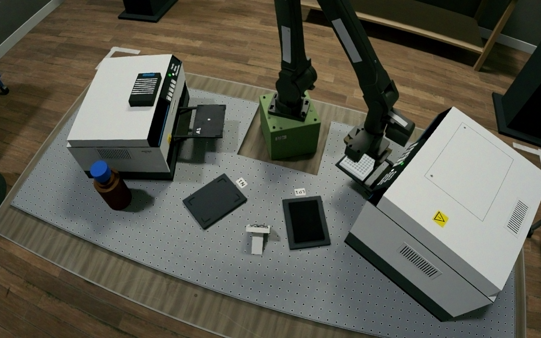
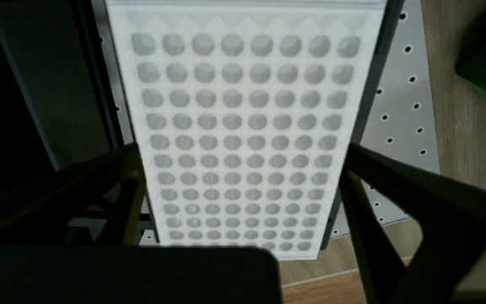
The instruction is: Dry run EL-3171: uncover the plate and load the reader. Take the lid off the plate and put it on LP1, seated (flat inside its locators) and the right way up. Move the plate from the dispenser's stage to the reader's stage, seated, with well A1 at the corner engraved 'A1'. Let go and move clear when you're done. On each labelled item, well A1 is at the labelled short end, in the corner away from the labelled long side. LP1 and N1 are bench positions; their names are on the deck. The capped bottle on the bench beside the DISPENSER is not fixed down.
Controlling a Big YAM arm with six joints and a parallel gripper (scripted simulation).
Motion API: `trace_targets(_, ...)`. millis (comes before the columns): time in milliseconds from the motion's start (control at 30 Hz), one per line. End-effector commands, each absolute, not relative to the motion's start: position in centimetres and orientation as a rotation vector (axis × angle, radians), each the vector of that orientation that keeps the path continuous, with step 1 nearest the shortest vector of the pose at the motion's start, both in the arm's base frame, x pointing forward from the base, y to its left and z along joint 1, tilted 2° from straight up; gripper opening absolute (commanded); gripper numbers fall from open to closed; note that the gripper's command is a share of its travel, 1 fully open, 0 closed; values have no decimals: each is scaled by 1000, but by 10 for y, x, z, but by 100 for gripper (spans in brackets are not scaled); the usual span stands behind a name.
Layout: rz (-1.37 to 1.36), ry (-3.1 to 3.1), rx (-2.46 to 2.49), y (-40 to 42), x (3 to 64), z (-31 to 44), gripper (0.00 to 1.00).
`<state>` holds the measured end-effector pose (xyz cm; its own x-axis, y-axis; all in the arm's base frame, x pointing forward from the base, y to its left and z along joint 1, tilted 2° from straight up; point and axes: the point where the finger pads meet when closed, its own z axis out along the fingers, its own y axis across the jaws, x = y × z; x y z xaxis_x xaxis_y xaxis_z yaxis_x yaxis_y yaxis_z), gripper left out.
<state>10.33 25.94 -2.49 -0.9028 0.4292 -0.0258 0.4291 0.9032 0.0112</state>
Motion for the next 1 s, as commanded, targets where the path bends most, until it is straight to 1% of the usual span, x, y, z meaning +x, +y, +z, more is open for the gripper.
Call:
trace_targets(0, 45, 3034, 679, 279, 107, -22, 86)
trace_targets(967, 82, 3033, 672, 278, 106, 2, 86)
